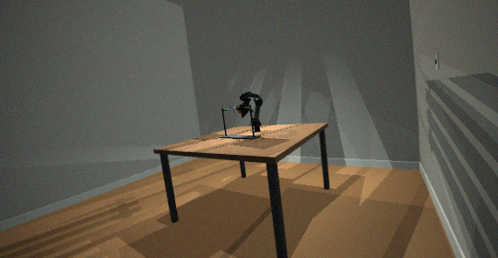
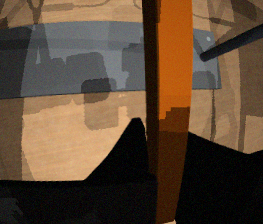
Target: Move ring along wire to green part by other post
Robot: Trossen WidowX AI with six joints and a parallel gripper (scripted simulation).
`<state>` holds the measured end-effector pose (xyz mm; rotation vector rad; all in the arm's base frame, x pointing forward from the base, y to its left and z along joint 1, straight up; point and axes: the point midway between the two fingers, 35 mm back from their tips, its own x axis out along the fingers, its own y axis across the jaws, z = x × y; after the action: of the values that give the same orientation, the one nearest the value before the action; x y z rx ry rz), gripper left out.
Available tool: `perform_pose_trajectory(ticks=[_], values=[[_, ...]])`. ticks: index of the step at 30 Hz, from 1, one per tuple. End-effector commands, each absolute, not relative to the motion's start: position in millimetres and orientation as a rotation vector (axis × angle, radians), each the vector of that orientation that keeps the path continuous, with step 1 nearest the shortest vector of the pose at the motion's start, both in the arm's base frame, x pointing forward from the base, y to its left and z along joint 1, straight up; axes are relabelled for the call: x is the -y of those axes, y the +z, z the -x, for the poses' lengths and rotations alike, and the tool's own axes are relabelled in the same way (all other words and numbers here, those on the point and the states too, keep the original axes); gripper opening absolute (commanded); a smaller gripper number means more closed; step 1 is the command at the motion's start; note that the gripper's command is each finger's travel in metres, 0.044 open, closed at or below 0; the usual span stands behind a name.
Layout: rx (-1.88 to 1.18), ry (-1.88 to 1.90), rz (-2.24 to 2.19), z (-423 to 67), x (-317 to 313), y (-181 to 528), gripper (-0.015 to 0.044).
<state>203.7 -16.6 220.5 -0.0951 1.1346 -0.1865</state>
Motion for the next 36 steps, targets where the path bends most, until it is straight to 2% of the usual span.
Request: perform_pose_trajectory(ticks=[1, 24, 36], values=[[-1.157, -0.164, -0.036, -203.4, 0.4, 220.1, -0.015], [-1.057, -0.036, -0.81, -227.5, -80.8, 249.0, -0.015], [-0.98, 0.018, -1.067, -243.1, -101.7, 274.9, -0.015]])
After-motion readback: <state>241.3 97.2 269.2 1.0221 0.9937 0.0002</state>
